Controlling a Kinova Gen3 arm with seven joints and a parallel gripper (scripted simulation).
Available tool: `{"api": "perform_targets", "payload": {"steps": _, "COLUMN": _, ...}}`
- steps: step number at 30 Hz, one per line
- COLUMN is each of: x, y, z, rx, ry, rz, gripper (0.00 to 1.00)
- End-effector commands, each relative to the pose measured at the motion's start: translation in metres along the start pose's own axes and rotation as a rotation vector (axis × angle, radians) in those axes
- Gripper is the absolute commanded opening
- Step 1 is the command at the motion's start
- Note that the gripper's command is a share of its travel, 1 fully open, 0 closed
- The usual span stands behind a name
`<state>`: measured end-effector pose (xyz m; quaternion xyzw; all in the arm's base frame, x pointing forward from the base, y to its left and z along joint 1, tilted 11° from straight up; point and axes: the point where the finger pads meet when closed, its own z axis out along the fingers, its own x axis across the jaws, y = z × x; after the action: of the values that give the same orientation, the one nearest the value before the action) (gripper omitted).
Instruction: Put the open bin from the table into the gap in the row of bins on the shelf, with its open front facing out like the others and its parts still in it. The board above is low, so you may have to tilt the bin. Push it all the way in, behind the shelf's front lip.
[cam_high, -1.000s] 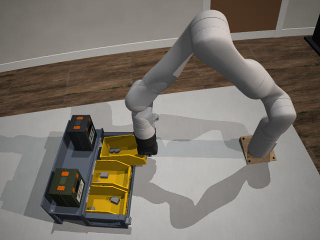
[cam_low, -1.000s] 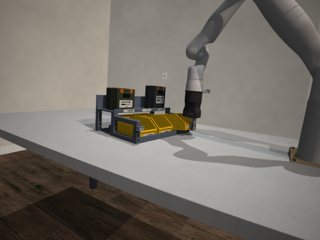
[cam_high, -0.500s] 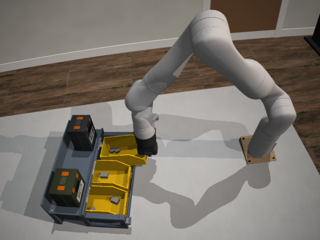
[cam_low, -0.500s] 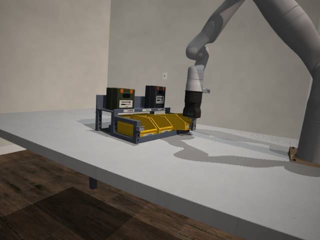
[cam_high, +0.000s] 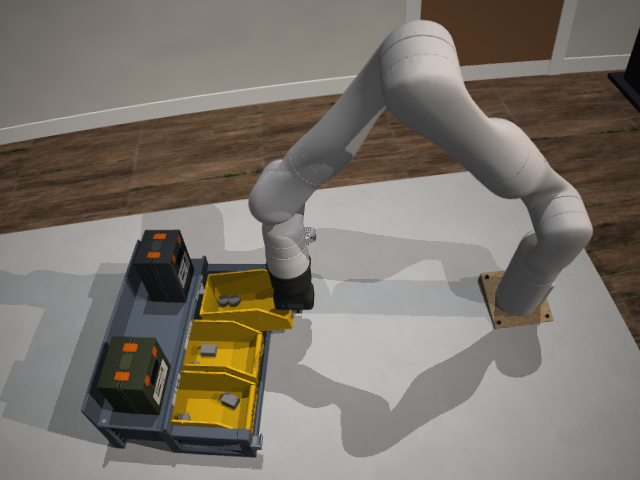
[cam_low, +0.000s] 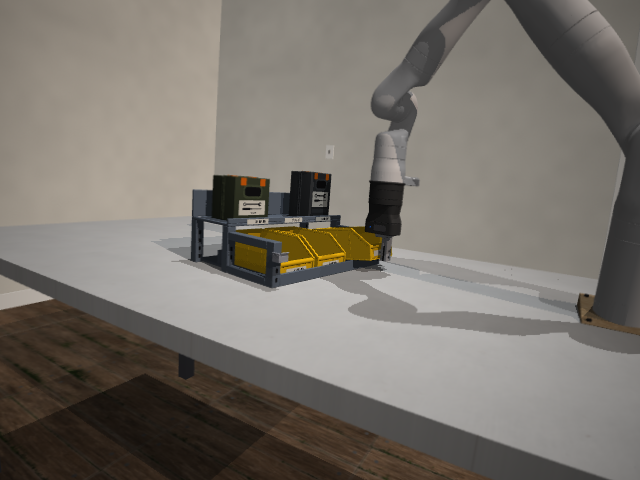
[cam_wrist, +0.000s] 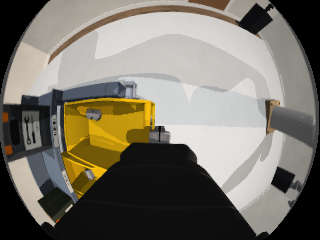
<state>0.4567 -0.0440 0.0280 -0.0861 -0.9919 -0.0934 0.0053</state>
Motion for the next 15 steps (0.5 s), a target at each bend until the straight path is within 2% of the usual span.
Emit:
{"api": "perform_targets", "payload": {"steps": 1, "x": -0.001, "y": -0.0001, "z": -0.0007, "rx": 0.0, "ry": -0.002, "rz": 0.0, "gripper": 0.0}}
{"api": "perform_targets", "payload": {"steps": 15, "x": -0.0058, "y": -0.0001, "z": -0.0007, "rx": 0.0, "ry": -0.002, "rz": 0.0, "gripper": 0.0}}
